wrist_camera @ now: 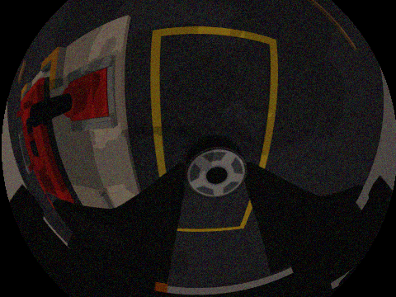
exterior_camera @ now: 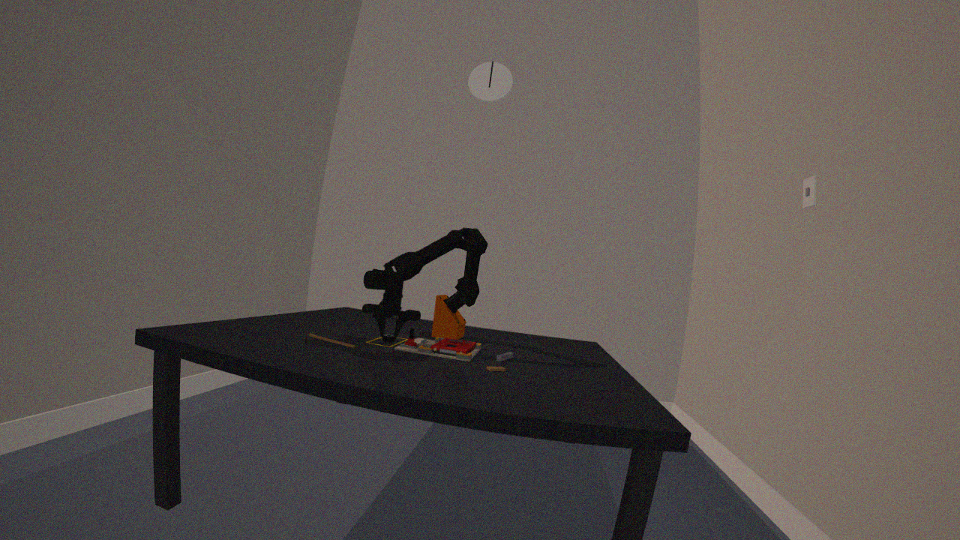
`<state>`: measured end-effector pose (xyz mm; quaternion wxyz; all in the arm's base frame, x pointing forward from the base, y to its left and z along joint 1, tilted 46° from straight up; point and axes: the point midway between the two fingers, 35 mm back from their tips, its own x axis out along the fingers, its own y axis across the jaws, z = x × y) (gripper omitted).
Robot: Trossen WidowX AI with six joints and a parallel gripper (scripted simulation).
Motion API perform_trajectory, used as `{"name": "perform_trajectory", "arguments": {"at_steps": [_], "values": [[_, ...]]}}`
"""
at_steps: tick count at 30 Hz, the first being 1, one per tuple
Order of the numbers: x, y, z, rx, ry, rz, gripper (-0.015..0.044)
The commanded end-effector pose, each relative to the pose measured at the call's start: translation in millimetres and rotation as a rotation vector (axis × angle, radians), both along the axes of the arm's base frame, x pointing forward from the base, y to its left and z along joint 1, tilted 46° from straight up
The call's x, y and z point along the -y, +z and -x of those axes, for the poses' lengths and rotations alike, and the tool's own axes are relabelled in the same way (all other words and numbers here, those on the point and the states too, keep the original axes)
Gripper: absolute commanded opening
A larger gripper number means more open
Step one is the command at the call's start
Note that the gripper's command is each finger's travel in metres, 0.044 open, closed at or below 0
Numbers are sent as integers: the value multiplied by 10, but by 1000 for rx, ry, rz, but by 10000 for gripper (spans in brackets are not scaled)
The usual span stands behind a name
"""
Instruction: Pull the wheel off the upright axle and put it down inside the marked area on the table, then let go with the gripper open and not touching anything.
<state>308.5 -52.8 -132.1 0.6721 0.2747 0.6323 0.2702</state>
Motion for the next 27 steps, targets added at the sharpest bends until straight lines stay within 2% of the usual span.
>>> {"name": "perform_trajectory", "arguments": {"at_steps": [1,9,13,18,24,27], "values": [[11,12,-2,1,2,0,289],[422,405,35,3,-11,1,300],[436,419,38,3,-11,1,300],[463,572,327,-2,-18,4,431],[488,903,842,-4,-12,3,440],[482,937,900,-4,-11,2,440]]}}
